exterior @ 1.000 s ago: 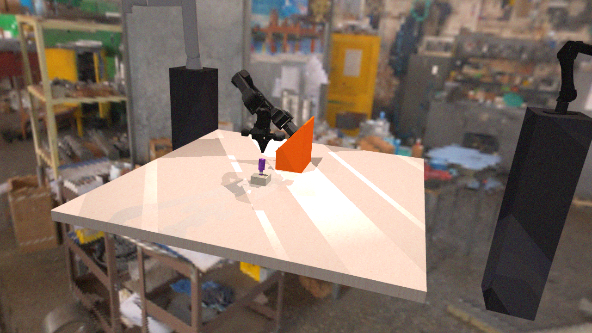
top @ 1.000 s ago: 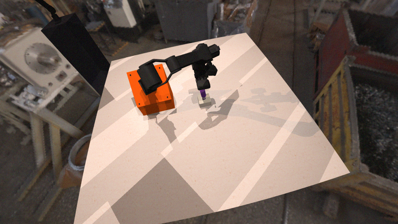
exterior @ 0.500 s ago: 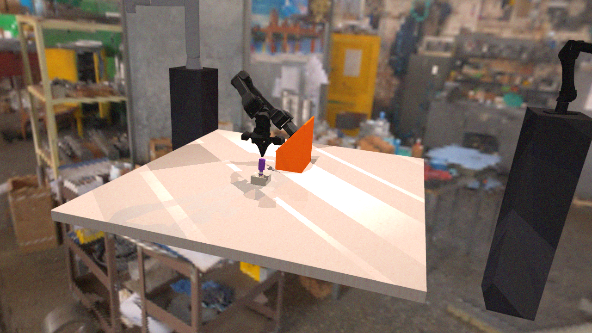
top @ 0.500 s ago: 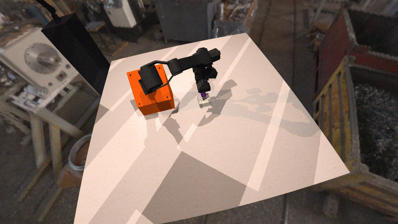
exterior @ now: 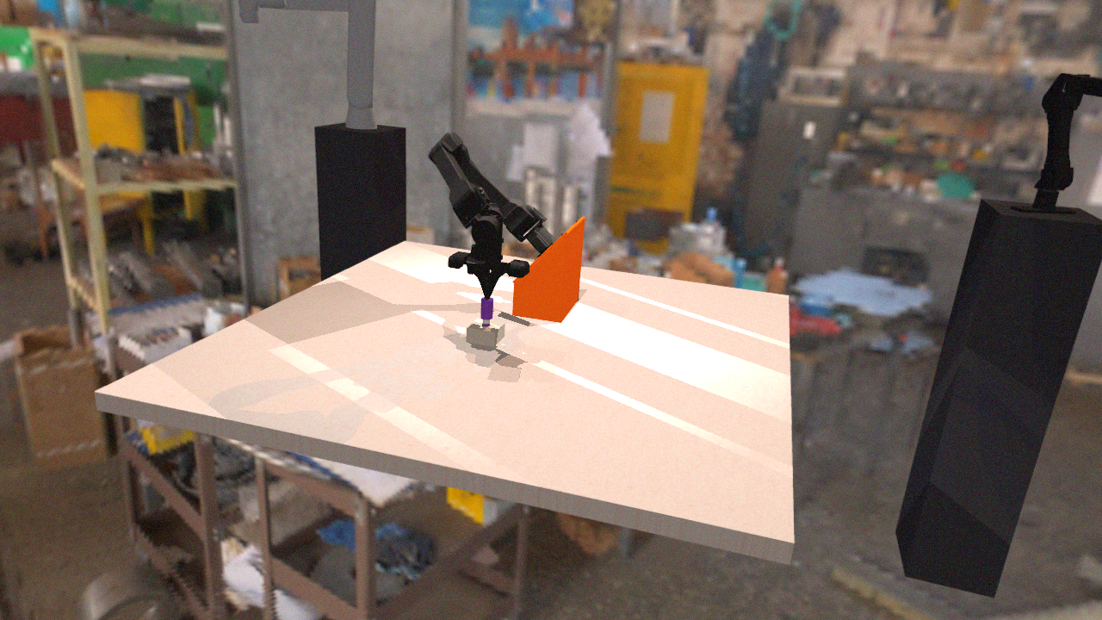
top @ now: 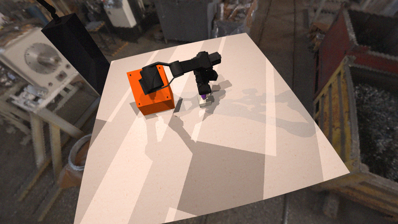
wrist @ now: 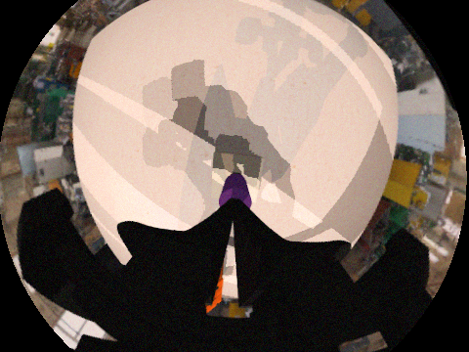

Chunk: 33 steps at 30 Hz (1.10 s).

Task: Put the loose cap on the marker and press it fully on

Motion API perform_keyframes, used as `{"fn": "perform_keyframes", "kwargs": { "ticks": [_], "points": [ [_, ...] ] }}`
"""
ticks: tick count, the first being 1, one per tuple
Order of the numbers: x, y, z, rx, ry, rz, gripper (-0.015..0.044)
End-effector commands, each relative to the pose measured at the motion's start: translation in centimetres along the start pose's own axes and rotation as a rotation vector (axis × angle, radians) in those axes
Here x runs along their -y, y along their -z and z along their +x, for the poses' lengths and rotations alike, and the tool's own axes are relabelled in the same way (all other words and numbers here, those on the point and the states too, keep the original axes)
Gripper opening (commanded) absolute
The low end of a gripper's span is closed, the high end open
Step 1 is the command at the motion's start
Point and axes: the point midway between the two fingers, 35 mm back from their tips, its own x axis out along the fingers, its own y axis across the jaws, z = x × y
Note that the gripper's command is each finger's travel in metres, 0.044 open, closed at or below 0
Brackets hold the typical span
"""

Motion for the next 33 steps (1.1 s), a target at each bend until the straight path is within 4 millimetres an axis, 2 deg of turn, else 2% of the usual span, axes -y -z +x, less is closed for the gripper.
{"fn": "perform_keyframes", "kwargs": {
  "ticks": [1,6,8,11,13,18,33],
  "points": [
    [0.0,0.0,-0.1,0.002,0.000,-0.001,0.0000],
    [-0.1,0.0,-0.3,0.002,-0.001,-0.001,0.0000],
    [-0.2,-0.3,-2.1,0.003,-0.006,-0.001,0.0000],
    [-0.3,-0.3,-6.9,0.001,-0.008,-0.002,0.0000],
    [-0.1,-0.1,-8.8,0.001,-0.004,-0.002,0.0000],
    [-0.1,-0.1,-9.0,0.000,-0.003,-0.002,0.0000],
    [-0.1,-0.1,-9.0,0.000,-0.003,-0.002,0.0394]
  ]
}}
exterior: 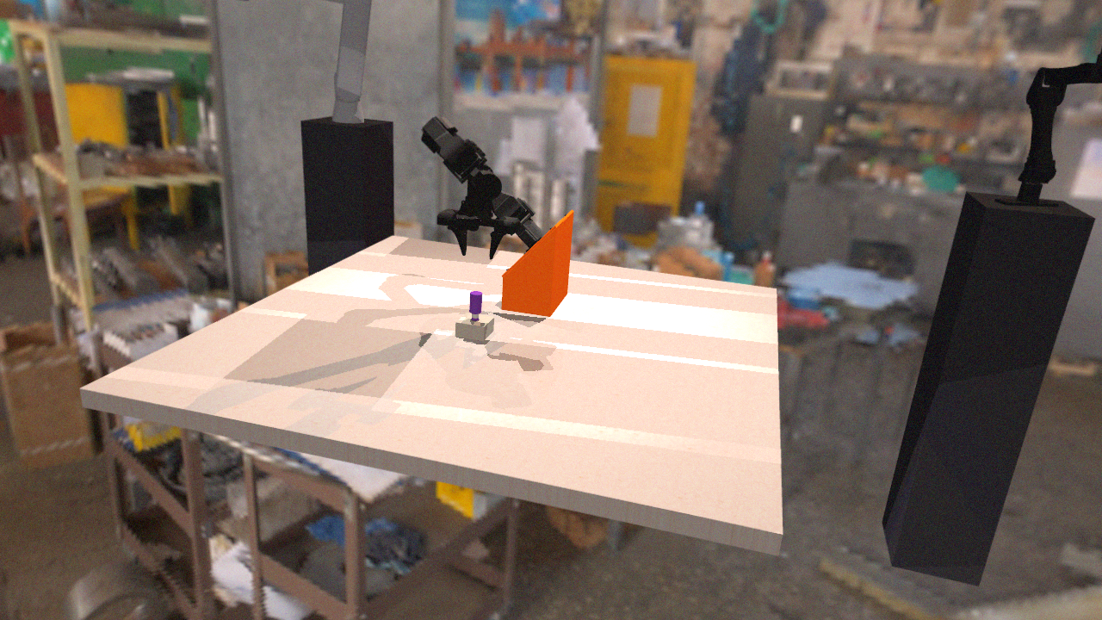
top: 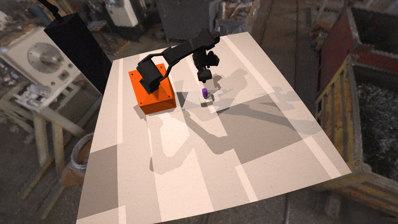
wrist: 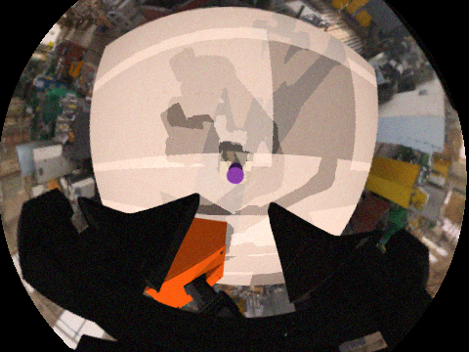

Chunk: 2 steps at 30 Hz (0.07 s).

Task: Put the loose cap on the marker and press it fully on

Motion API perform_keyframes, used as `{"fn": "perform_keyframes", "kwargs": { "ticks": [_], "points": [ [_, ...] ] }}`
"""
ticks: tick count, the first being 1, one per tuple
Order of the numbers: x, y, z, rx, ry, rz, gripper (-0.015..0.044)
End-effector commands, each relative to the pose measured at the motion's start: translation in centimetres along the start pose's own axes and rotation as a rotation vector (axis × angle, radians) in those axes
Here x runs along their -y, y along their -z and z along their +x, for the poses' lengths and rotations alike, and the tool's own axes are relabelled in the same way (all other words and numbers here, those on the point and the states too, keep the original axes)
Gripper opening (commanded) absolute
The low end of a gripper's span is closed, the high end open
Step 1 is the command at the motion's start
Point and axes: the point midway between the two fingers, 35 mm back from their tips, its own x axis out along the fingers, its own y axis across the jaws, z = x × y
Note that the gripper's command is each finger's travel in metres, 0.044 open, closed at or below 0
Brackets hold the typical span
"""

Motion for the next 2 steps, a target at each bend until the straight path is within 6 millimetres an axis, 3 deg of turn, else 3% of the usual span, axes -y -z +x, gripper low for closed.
{"fn": "perform_keyframes", "kwargs": {
  "ticks": [1,2],
  "points": [
    [-0.07,0.04,-0.05,-0.002,-0.004,0.003,0.0420],
    [-0.07,0.04,-0.05,-0.002,-0.004,0.003,0.0440]
  ]
}}
